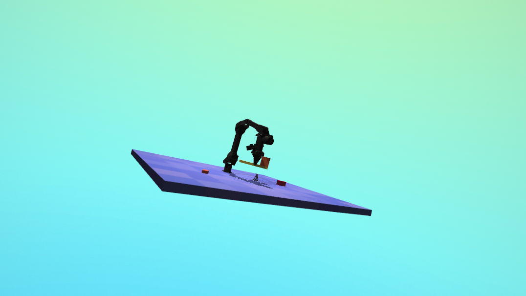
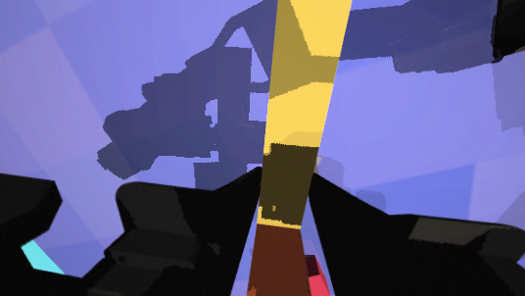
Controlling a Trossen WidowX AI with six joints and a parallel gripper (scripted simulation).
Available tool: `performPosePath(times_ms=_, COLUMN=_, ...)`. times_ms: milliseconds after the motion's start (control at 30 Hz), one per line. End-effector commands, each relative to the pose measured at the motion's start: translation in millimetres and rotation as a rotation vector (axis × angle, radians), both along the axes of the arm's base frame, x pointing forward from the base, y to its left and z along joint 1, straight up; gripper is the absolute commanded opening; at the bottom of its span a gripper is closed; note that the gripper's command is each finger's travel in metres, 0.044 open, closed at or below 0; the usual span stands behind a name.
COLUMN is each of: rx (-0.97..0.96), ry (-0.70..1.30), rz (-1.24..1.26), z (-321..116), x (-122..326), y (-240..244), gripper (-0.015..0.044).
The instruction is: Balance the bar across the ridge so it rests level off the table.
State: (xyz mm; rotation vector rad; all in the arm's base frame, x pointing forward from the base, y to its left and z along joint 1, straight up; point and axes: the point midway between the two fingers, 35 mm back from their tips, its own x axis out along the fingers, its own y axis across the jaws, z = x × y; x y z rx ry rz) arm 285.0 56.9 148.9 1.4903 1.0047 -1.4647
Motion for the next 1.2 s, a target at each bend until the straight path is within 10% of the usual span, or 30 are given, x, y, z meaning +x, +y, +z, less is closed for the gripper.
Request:
performPosePath(times_ms=0, rx=0.003, ry=-0.009, rz=-0.100, z=2, x=-11, y=9, gripper=0.0000)
performPosePath(times_ms=1167, rx=0.006, ry=-0.006, rz=-0.237, z=-39, x=-34, y=26, gripper=0.0000)
